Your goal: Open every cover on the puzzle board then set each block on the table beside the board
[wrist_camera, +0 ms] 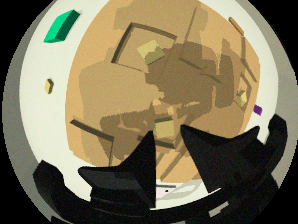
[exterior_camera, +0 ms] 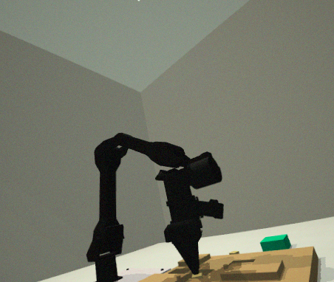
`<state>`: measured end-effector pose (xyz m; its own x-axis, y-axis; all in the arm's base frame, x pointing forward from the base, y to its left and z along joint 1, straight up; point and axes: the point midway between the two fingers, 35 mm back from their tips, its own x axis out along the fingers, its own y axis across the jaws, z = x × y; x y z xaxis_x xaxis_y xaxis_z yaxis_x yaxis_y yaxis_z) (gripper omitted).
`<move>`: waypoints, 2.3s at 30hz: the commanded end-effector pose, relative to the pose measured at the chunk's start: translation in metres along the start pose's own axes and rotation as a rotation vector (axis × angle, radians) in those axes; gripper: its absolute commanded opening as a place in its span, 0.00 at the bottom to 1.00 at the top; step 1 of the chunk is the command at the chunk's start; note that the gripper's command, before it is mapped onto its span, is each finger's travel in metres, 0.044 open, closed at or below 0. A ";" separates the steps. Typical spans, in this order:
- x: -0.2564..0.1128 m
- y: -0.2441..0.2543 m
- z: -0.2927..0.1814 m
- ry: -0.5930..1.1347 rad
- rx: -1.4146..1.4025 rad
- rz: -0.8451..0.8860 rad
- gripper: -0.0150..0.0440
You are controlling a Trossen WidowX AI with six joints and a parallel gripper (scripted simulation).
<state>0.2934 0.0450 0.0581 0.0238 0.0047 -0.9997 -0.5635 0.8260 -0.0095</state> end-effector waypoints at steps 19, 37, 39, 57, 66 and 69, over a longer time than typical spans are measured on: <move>0.013 0.001 -0.001 0.001 -0.003 0.002 0.50; 0.008 0.000 0.000 -0.003 0.000 -0.002 0.39; 0.006 0.000 0.000 -0.003 0.000 -0.001 0.39; -0.017 0.000 0.000 -0.001 -0.002 0.000 0.39; -0.029 0.000 0.000 0.000 -0.003 0.001 0.39; -0.033 0.001 -0.001 0.000 -0.003 0.002 0.39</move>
<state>0.2894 0.0444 0.0826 0.0063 0.0020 -1.0000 -0.5637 0.8260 -0.0019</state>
